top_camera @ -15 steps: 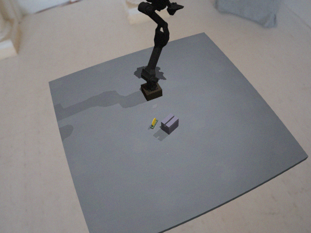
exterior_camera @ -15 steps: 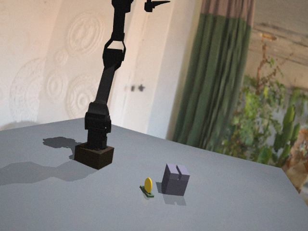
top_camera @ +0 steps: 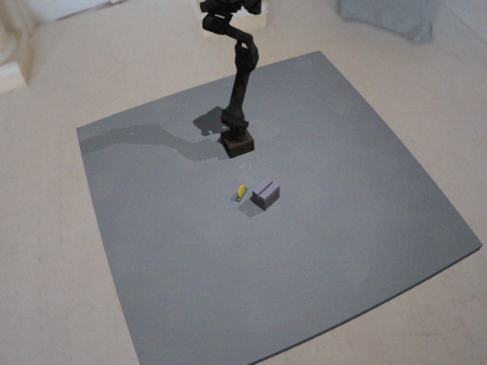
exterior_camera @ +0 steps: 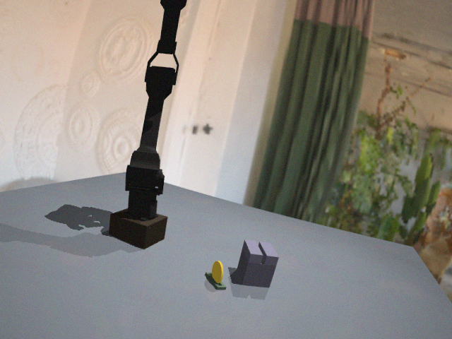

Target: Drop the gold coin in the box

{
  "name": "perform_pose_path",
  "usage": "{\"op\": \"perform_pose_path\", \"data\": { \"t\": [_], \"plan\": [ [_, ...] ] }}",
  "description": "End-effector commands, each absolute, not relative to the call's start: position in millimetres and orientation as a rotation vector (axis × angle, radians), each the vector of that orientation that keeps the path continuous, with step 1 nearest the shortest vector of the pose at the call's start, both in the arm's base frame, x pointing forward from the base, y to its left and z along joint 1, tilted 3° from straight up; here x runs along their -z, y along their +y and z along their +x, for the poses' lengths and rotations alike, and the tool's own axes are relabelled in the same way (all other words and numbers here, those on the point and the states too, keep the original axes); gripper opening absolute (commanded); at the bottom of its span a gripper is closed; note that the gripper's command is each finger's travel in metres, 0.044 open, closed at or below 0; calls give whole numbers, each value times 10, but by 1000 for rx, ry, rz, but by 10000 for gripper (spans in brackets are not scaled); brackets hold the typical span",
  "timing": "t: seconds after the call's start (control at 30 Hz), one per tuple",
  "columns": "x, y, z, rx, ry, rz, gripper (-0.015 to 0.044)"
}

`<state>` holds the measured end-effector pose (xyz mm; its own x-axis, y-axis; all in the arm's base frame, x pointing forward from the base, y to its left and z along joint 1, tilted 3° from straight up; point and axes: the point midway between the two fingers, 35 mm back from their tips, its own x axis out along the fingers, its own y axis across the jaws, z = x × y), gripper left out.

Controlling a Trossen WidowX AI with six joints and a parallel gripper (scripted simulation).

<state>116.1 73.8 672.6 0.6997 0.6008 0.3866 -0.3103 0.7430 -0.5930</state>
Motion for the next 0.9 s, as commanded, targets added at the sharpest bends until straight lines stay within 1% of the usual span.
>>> {"op": "perform_pose_path", "data": {
  "t": [0.0,0.23,0.47,0.67,0.87],
  "plan": [
    [-6792,269,1447,-519,-622,-277,161],
    [-6664,-417,2037,-449,-599,94,161],
    [-6195,-917,2749,-335,-493,399,161],
    [-5501,-1247,3346,-185,-311,629,161],
    [-4614,-1380,3802,-20,-76,779,161]
  ]
}}
